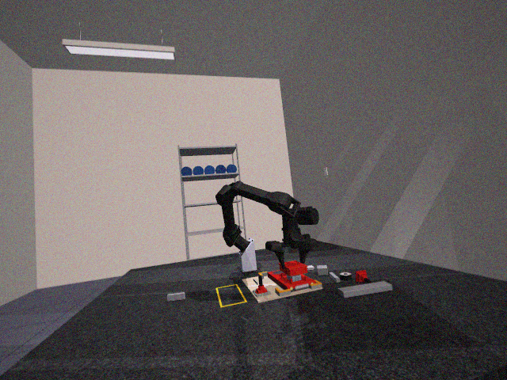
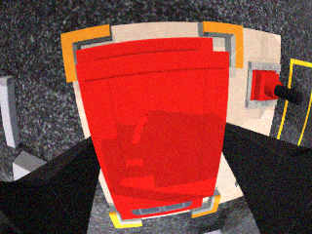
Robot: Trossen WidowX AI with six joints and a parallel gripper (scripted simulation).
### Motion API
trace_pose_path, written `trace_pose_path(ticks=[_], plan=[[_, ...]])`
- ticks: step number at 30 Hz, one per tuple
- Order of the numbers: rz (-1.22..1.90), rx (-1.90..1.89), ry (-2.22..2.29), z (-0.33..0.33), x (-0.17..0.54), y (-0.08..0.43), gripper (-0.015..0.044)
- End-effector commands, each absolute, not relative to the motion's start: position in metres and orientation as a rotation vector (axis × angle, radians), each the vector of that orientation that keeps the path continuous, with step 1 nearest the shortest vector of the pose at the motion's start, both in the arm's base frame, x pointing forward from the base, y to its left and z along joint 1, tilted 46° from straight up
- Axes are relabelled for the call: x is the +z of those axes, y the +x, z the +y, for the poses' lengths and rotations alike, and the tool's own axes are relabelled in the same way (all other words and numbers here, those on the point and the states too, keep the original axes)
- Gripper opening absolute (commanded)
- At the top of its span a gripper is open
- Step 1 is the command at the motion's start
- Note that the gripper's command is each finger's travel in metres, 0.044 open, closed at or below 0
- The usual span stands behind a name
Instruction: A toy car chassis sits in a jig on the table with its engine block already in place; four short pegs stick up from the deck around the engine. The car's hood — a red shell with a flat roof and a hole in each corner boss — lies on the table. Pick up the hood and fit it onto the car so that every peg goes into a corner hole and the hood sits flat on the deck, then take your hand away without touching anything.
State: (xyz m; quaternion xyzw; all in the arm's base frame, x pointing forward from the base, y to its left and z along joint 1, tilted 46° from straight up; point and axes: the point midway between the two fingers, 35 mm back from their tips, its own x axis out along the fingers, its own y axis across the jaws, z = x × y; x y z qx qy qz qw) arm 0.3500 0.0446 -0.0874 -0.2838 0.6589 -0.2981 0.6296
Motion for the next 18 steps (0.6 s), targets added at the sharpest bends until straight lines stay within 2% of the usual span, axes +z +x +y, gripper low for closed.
trace_pose_path(ticks=[1, 18], plan=[[1.513, -0.684, -0.658, 0.0413, -0.0893, 0.3488, 0.0], [1.513, -0.685, -0.658, 0.0357, -0.0955, 0.3485, 0.0]])
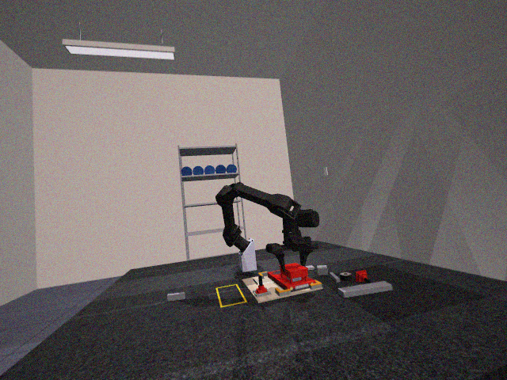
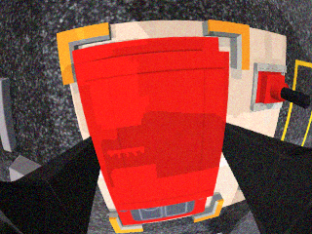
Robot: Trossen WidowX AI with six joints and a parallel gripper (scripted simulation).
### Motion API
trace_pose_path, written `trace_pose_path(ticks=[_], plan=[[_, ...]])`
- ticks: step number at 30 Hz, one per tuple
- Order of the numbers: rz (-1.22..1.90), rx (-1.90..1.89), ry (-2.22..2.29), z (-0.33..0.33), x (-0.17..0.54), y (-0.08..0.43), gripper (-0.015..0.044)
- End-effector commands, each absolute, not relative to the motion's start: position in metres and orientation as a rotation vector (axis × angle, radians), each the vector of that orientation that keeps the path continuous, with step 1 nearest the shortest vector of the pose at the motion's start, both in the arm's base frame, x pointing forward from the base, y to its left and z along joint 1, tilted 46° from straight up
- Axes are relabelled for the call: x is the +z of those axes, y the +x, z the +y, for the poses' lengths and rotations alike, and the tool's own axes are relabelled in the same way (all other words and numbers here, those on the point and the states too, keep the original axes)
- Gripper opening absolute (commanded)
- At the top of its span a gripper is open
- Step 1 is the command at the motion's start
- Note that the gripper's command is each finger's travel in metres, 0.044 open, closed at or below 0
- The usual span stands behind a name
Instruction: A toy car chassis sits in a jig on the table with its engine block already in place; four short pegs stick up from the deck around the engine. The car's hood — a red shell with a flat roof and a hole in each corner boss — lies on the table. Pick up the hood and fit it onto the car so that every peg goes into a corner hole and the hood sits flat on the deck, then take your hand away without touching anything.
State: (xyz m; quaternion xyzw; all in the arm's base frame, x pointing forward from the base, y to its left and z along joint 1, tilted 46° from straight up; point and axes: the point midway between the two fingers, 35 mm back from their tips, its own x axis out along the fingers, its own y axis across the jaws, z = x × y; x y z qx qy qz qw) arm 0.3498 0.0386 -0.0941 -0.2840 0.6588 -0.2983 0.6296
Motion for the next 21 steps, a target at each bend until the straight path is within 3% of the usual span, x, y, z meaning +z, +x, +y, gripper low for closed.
trace_pose_path(ticks=[1, 21], plan=[[1.513, -0.685, -0.658, 0.0354, -0.0958, 0.3485, 0.0], [1.513, -0.684, -0.658, 0.034, -0.0978, 0.3485, 0.0]])
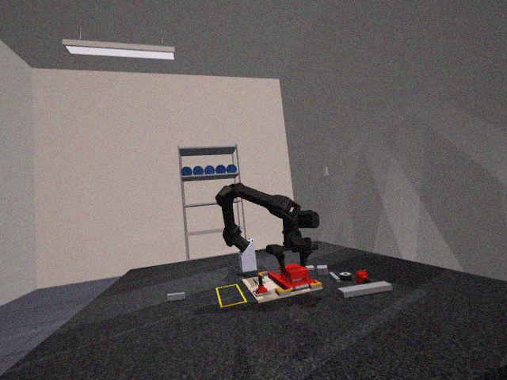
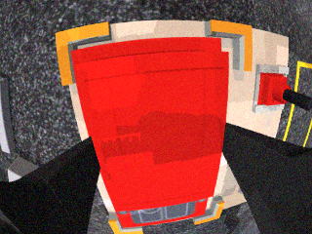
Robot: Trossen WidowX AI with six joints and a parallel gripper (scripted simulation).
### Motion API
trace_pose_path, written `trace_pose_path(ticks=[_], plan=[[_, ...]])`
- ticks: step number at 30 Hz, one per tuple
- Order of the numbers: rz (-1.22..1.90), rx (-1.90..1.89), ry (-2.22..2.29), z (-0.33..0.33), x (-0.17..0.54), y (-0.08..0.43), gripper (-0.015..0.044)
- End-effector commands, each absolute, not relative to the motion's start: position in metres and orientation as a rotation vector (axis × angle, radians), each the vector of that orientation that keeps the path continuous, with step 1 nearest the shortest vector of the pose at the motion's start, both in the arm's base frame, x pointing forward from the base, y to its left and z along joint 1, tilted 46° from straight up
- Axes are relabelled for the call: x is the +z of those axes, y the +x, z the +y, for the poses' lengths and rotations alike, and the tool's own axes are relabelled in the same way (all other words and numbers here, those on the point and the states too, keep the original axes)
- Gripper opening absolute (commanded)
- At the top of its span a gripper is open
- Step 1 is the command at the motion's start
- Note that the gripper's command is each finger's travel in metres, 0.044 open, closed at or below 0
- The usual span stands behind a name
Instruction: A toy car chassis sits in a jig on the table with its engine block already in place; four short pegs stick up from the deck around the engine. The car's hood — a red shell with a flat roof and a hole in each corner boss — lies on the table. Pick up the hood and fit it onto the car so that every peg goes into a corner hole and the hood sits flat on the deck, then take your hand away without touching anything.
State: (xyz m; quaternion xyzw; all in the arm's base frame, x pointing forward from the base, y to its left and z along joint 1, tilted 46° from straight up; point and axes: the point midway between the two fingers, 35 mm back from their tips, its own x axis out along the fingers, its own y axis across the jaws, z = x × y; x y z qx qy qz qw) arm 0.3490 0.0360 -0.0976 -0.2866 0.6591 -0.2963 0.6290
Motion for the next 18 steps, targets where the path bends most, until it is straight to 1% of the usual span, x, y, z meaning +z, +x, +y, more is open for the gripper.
trace_pose_path(ticks=[1, 18], plan=[[1.513, -0.684, -0.657, 0.0343, -0.0974, 0.3486, 0.0], [1.512, -0.681, -0.656, 0.0394, -0.0931, 0.3492, 0.0]])
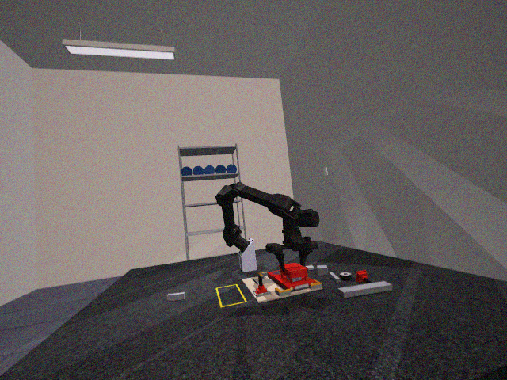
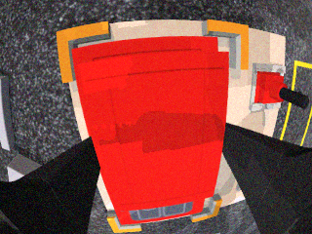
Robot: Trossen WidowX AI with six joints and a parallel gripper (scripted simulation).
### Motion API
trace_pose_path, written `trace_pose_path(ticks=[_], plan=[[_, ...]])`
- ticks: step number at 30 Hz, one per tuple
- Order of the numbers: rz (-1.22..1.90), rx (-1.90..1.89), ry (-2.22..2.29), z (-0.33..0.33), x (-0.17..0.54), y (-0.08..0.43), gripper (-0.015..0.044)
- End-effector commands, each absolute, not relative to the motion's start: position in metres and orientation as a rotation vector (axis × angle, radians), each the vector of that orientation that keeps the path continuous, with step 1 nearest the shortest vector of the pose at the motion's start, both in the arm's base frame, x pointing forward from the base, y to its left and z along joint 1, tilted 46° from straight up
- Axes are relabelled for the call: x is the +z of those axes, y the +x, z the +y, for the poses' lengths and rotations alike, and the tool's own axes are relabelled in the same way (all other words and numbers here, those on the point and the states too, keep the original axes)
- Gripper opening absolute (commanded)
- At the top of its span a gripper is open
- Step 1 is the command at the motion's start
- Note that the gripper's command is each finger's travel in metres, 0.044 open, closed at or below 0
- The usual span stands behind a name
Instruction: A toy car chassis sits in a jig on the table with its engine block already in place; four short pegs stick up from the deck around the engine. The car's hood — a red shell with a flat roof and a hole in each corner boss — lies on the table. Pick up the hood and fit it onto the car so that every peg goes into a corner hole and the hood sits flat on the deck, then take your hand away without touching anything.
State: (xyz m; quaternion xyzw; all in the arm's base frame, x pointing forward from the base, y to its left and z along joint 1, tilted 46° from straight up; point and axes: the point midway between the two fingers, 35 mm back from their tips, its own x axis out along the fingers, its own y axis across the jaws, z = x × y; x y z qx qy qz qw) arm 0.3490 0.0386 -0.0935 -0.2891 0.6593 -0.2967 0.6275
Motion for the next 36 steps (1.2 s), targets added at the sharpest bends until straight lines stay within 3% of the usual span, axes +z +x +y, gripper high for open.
trace_pose_path(ticks=[1, 36], plan=[[1.512, -0.681, -0.656, 0.0393, -0.0931, 0.3492, 0.0], [1.509, -0.665, -0.646, 0.0371, -0.0934, 0.3485, 0.0]])
